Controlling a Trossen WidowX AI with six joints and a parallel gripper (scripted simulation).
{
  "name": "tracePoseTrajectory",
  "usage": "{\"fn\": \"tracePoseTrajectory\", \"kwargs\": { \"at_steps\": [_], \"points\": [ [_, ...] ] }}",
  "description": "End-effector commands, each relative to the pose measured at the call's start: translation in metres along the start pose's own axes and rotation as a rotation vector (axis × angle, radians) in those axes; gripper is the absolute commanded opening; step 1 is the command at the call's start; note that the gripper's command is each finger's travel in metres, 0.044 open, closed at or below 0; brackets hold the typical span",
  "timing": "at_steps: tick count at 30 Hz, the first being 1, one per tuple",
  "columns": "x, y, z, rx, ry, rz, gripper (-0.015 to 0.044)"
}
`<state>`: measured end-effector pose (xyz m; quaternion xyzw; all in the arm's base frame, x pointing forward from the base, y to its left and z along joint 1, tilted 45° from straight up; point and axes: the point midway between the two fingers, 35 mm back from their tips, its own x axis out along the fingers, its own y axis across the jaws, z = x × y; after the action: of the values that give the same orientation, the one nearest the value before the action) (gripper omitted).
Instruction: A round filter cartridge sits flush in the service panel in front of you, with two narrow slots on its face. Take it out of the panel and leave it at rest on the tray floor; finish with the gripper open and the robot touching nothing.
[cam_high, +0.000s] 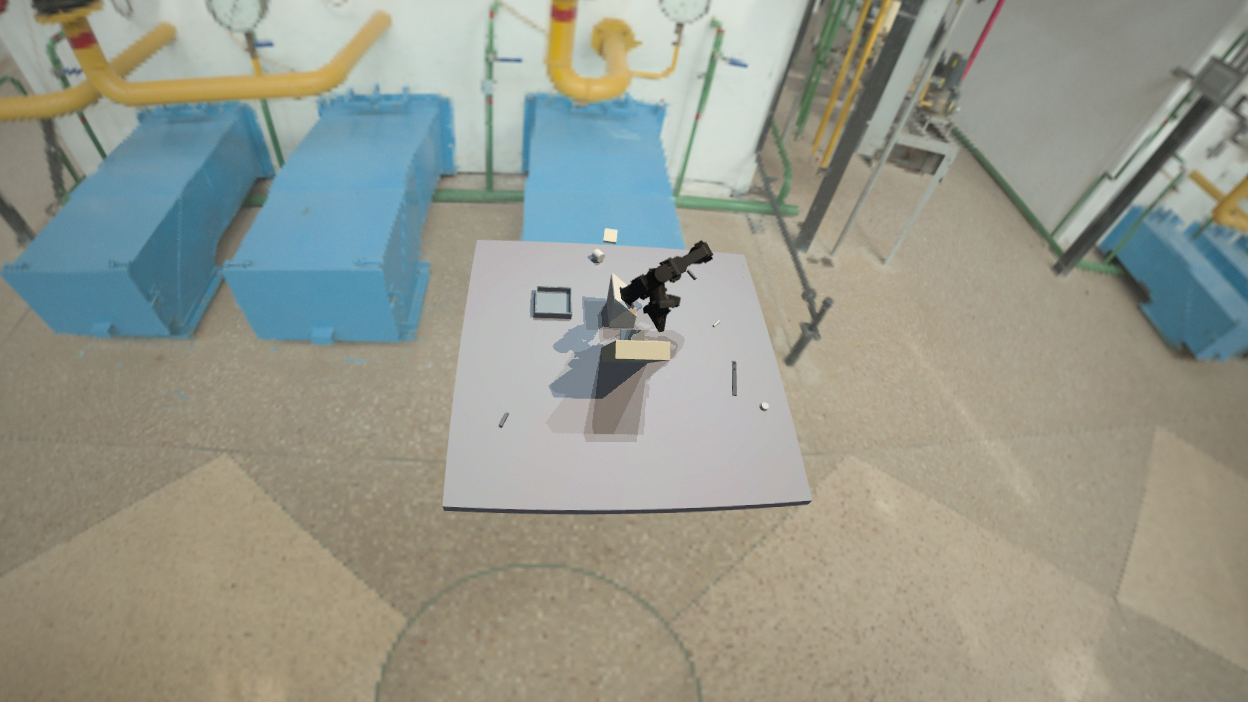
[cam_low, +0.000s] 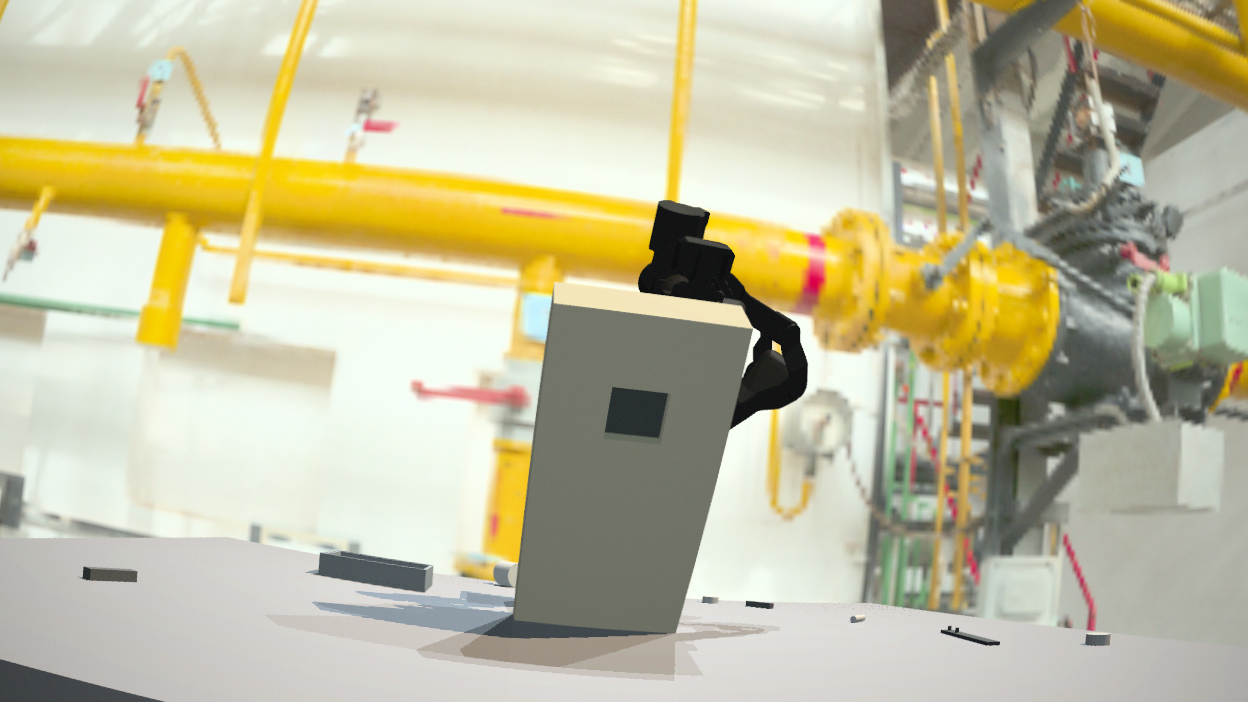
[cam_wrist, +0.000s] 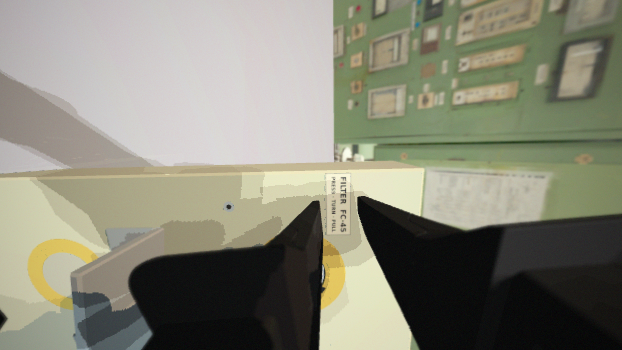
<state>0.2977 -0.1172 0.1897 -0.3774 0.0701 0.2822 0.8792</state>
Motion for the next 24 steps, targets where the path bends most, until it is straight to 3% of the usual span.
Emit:
{"fn": "tracePoseTrajectory", "kwargs": {
  "at_steps": [1,4,24],
  "points": [
    [-0.0268,0.0321,-0.0587,-0.584,0.123,0.021,0.0107],
    [-0.0310,0.0364,-0.0645,-0.691,0.135,0.028,0.0107],
    [-0.0244,0.0365,-0.0669,-0.696,0.136,0.032,0.0107]
  ]
}}
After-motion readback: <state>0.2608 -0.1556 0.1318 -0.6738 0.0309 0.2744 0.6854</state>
